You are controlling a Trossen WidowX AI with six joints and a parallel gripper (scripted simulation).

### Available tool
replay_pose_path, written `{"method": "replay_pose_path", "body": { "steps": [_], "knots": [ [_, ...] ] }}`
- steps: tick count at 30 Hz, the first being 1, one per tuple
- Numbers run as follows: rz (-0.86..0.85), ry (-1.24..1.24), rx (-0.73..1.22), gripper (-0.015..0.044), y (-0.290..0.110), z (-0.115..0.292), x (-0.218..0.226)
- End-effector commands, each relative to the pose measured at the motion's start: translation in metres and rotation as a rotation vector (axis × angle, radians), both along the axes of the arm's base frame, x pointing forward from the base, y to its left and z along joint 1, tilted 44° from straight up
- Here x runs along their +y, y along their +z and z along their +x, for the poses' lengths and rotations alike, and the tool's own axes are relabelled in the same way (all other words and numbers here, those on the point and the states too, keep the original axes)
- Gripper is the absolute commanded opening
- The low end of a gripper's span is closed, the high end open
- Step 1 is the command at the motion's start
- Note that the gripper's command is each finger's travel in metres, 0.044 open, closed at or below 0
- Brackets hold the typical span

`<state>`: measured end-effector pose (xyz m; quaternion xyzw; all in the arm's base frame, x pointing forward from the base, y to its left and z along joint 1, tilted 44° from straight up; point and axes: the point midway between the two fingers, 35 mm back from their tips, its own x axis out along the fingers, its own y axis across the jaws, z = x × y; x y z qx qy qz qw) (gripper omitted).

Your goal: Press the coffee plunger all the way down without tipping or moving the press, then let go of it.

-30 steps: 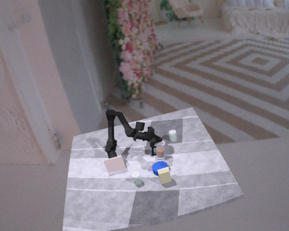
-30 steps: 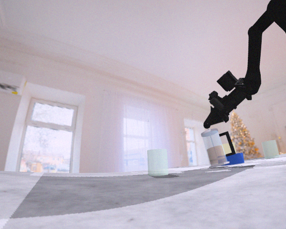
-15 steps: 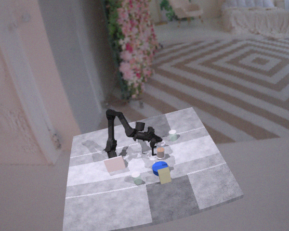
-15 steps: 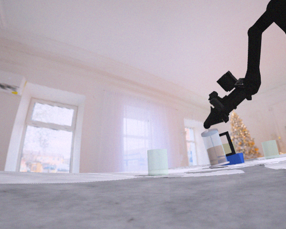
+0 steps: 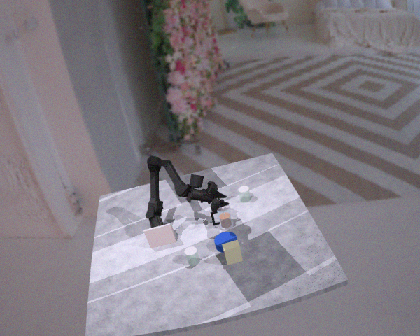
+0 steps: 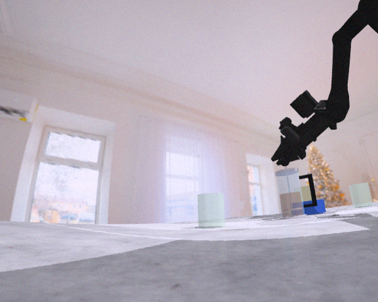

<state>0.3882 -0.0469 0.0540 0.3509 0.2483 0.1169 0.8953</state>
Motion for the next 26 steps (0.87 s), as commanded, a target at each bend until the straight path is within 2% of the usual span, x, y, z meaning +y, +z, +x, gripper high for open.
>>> {"method": "replay_pose_path", "body": {
  "steps": [1,2,7,15,26],
  "knots": [
    [-0.004,-0.003,0.002,0.0412,-0.001,0.0,-0.001],
    [-0.004,-0.003,0.002,0.0438,-0.001,0.0,-0.001],
    [-0.005,-0.002,0.005,0.044,0.003,-0.001,-0.005],
    [-0.003,0.005,0.019,0.044,0.06,-0.022,-0.05],
    [-0.003,0.005,0.019,0.044,0.058,-0.023,-0.05]
  ]
}}
